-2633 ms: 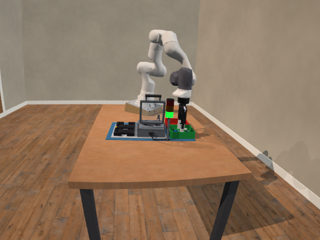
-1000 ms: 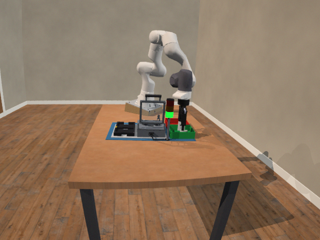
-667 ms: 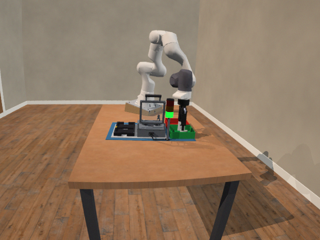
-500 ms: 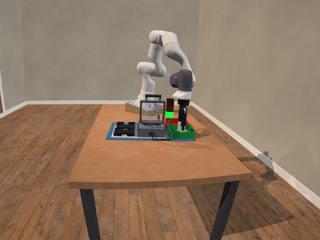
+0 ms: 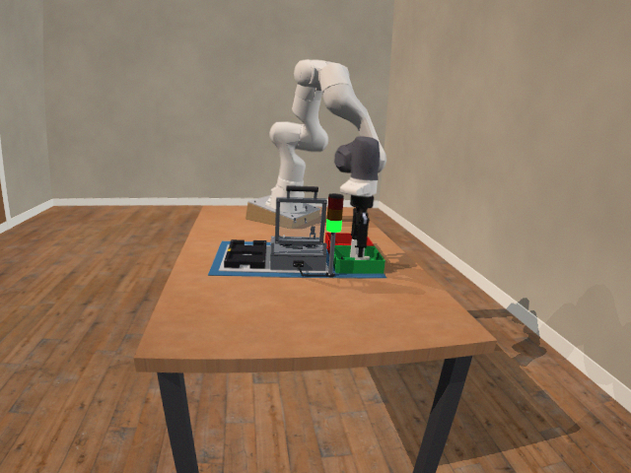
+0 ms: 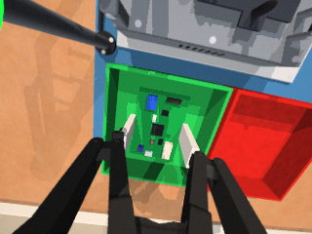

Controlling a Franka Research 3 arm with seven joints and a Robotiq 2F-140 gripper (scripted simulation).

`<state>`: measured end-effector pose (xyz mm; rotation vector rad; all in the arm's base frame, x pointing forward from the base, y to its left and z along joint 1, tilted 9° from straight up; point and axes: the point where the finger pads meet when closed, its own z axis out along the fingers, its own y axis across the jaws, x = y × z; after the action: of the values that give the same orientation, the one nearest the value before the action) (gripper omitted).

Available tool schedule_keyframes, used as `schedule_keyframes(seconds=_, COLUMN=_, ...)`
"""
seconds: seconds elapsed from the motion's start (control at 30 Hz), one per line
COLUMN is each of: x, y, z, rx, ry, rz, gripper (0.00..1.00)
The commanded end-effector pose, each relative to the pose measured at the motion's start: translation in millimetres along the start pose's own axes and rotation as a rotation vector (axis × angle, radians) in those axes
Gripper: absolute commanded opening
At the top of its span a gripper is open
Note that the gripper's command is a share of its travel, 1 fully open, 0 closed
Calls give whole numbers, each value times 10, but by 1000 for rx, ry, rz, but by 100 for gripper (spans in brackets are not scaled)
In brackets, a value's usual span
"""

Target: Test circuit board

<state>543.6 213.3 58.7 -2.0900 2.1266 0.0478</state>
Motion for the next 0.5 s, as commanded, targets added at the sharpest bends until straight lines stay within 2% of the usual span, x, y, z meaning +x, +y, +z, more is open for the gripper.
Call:
schedule_keyframes(seconds=0.0, x=2, y=-13, z=-1, rx=3, ry=1, rz=2, gripper=46)
schedule_keyframes(seconds=0.47, x=2, y=-13, z=13, rx=3, ry=1, rz=2, gripper=46)
